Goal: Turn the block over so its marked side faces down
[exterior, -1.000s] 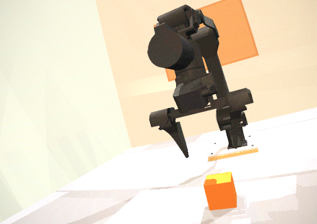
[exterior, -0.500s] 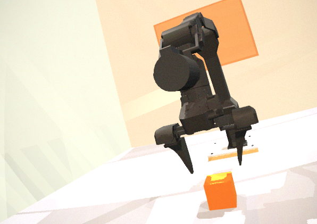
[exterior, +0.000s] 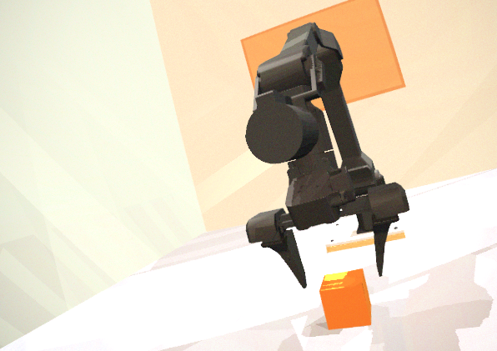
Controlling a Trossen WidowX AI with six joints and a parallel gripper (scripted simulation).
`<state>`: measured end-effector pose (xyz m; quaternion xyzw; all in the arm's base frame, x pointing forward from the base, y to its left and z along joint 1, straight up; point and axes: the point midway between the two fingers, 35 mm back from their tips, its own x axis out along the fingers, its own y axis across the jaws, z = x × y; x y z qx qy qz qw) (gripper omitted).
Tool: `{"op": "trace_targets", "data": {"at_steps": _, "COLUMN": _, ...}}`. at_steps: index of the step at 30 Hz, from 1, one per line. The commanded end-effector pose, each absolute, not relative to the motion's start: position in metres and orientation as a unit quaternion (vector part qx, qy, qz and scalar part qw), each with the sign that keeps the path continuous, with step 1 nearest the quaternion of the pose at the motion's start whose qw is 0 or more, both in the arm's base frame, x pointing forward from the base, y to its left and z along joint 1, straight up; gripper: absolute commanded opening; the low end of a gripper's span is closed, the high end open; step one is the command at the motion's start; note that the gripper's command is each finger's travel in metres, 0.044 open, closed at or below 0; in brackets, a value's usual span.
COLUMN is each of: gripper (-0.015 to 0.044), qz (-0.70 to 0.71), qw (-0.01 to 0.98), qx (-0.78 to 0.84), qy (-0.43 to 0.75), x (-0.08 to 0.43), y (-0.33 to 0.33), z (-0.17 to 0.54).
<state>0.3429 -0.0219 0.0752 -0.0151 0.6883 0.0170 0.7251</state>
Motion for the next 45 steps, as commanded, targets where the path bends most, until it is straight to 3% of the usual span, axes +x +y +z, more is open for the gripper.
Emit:
{"op": "trace_targets", "data": {"at_steps": 1, "gripper": 0.044, "qz": 0.015, "qw": 0.718, "qx": -0.015, "qy": 0.695, "x": 0.341, "y": -0.022, "z": 0.063}}
{"op": "trace_targets", "data": {"at_steps": 9, "gripper": 0.044, "qz": 0.015, "qw": 0.718, "qx": -0.015, "qy": 0.695, "x": 0.341, "y": -0.022, "z": 0.055}}
{"op": "trace_targets", "data": {"at_steps": 17, "gripper": 0.023, "qz": 0.015, "qw": 0.718, "qx": -0.015, "qy": 0.695, "x": 0.341, "y": -0.022, "z": 0.055}}
{"op": "trace_targets", "data": {"at_steps": 36, "gripper": 0.0103, "qz": 0.015, "qw": 0.718, "qx": -0.015, "qy": 0.695, "x": 0.341, "y": -0.022, "z": 0.055}}
{"op": "trace_targets", "data": {"at_steps": 40, "gripper": 0.0, "qz": 0.015, "qw": 0.718, "qx": -0.015, "qy": 0.695, "x": 0.341, "y": -0.022, "z": 0.07}}
{"op": "trace_targets", "data": {"at_steps": 45, "gripper": 0.0, "qz": 0.015, "qw": 0.718, "qx": -0.015, "qy": 0.695, "x": 0.34, "y": -0.022, "z": 0.085}}
